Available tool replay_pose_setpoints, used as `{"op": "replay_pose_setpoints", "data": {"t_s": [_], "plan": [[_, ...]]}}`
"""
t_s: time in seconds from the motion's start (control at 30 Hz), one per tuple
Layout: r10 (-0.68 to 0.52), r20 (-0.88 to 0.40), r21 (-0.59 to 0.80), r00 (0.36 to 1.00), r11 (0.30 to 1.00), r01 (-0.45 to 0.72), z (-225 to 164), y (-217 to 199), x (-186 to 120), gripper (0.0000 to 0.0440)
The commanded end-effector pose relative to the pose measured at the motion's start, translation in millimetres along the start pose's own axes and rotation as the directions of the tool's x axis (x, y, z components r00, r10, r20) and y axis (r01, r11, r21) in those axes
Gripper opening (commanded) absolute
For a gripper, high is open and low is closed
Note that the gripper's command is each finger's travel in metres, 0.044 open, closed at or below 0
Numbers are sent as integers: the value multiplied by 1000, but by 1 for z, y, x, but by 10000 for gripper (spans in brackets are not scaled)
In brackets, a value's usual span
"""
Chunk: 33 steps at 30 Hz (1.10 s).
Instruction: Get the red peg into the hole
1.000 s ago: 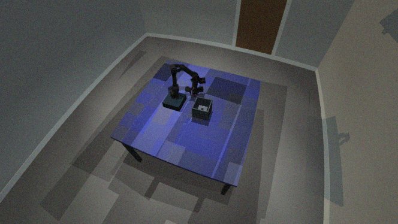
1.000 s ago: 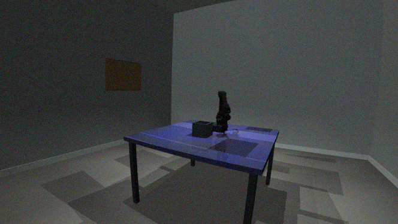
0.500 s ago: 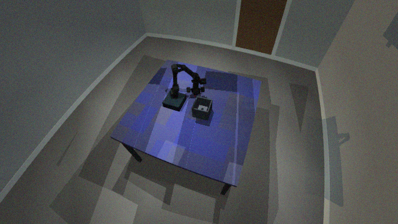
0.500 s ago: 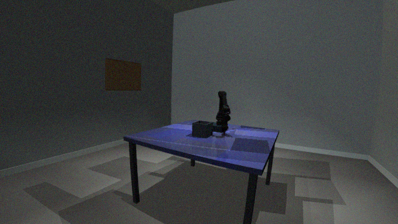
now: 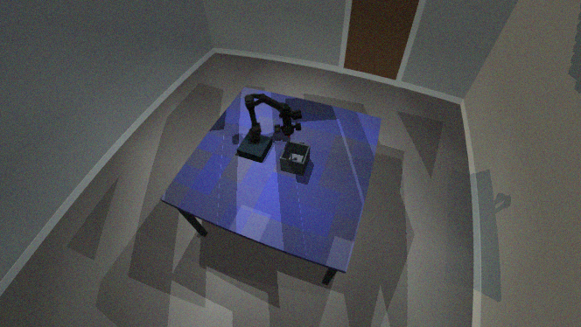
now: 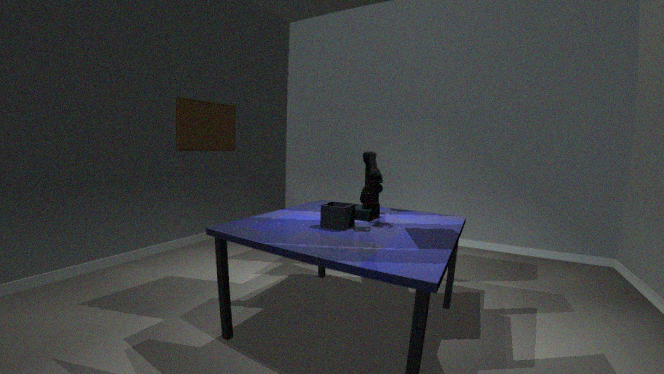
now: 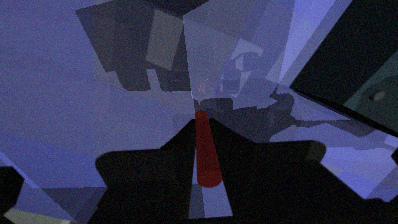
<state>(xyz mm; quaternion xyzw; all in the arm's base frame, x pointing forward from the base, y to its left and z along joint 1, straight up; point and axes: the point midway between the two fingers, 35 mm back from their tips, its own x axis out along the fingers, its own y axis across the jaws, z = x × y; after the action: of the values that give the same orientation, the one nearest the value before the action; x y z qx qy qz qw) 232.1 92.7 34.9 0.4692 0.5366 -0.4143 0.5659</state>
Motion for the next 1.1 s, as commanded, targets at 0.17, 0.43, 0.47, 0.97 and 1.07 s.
{"op": "replay_pose_setpoints", "data": {"t_s": [0.17,0.43,0.47,0.97,1.07], "plan": [[96,-8,8,995,995,-96,10,19,-38,0],[150,22,1,988,989,-150,31,31,-72,0],[153,27,1,988,988,-153,34,31,-76,0],[148,103,19,984,988,-151,87,31,-113,0],[139,115,26,984,989,-143,97,29,-115,0]]}}
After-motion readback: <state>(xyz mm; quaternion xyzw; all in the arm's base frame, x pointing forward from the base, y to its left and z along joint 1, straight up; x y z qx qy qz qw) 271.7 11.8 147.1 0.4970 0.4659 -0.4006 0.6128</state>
